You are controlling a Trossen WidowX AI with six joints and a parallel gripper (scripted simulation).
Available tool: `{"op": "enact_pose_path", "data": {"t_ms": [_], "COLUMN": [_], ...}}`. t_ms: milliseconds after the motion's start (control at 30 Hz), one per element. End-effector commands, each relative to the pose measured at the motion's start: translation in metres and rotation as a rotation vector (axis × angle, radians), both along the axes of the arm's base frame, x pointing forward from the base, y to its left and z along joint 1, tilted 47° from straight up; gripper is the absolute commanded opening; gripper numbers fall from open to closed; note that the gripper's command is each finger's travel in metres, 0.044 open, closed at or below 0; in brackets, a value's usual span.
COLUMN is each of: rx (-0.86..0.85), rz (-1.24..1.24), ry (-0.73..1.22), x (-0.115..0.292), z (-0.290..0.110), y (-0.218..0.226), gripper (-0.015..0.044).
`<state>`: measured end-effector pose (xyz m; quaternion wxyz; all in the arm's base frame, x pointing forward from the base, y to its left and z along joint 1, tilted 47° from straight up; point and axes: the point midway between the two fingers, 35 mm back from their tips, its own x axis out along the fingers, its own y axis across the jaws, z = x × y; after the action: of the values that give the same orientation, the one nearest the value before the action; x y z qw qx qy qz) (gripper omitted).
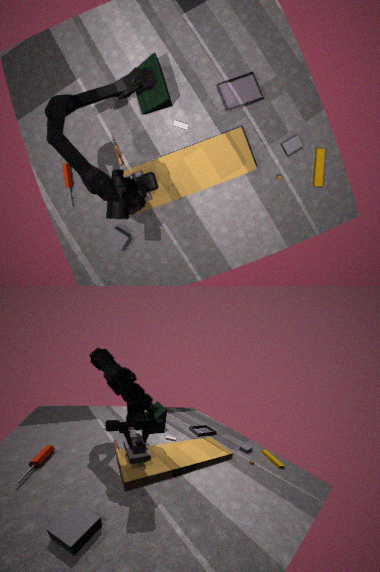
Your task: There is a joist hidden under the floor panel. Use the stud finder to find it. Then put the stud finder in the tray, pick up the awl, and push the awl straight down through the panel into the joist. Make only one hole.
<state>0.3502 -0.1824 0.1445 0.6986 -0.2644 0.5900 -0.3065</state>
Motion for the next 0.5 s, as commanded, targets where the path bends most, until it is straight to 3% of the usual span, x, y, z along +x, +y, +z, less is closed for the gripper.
{"op": "enact_pose_path", "data": {"t_ms": [0, 467], "rx": [0.003, 0.001], "rz": [0.012, 0.012], "ry": [0.001, 0.001], "x": [0.0, -0.003], "z": [-0.005, -0.017], "y": [-0.002, -0.015], "gripper": [0.0, 0.0]}}
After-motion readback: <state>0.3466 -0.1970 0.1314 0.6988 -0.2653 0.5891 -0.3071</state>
